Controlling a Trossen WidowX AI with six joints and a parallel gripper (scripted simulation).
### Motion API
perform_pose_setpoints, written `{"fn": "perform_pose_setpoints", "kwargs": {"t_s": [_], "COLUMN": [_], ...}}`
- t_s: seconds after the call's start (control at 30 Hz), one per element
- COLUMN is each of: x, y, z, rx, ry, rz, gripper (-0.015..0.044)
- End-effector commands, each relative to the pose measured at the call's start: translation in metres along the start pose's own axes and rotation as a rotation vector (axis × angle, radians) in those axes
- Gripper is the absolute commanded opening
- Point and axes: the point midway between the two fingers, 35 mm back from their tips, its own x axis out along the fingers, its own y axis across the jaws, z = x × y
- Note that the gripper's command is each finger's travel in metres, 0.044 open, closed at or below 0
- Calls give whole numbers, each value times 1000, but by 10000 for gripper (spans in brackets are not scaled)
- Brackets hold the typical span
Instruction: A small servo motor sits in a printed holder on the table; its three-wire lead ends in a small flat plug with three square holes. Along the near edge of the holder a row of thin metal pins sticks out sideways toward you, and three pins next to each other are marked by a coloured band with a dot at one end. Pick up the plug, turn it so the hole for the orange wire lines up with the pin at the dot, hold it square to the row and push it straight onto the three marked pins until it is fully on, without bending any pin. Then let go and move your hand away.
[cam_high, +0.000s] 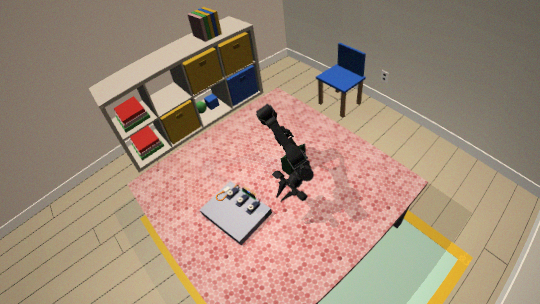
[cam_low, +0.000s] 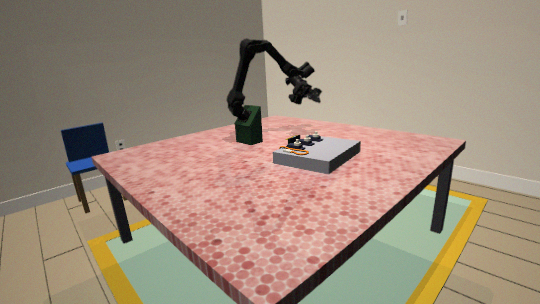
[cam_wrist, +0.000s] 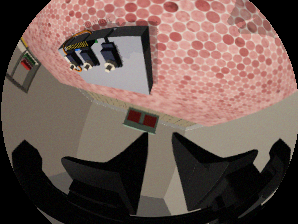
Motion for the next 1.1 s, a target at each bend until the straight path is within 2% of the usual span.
{"fn": "perform_pose_setpoints", "kwargs": {"t_s": [0.0,1.07], "x": [4,44], "y": [7,88], "z": [-5,-45], "rx": [108,1154], "ry": [-23,-244], "rz": [-23,-155], "gripper": [115,115]}}
